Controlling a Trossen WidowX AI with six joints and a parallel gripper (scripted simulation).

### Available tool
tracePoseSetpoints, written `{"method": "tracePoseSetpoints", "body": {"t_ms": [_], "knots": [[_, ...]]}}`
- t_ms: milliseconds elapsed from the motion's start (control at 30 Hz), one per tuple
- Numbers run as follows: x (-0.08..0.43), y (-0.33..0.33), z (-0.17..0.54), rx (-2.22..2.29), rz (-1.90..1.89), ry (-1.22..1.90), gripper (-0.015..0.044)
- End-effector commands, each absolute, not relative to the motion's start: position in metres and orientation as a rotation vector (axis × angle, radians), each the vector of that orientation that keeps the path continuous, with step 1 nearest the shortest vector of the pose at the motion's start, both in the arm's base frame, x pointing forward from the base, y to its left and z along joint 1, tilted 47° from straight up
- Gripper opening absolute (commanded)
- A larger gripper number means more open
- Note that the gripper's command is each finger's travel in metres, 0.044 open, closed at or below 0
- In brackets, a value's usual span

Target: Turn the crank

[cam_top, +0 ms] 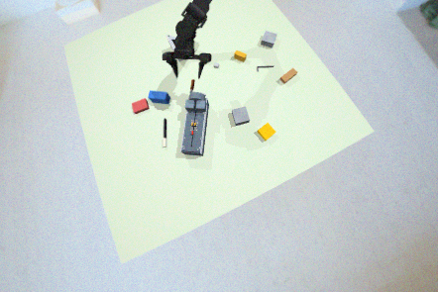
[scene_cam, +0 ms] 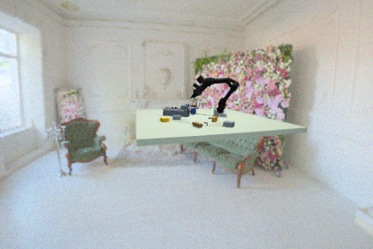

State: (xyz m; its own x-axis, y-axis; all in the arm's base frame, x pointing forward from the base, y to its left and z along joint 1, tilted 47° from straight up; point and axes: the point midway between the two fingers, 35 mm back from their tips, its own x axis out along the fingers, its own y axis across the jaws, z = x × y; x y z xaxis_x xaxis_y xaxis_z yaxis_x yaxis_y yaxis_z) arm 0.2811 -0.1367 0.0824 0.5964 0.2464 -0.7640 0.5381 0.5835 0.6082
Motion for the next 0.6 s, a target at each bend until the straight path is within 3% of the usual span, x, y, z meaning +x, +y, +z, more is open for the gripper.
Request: {"method": "tracePoseSetpoints", "body": {"t_ms": [0, 567], "knots": [[0.285, -0.144, 0.086, 0.963, -0.176, 0.964, 0.044], [0.346, -0.173, 0.069, 0.866, 0.113, 0.968, 0.044]]}}
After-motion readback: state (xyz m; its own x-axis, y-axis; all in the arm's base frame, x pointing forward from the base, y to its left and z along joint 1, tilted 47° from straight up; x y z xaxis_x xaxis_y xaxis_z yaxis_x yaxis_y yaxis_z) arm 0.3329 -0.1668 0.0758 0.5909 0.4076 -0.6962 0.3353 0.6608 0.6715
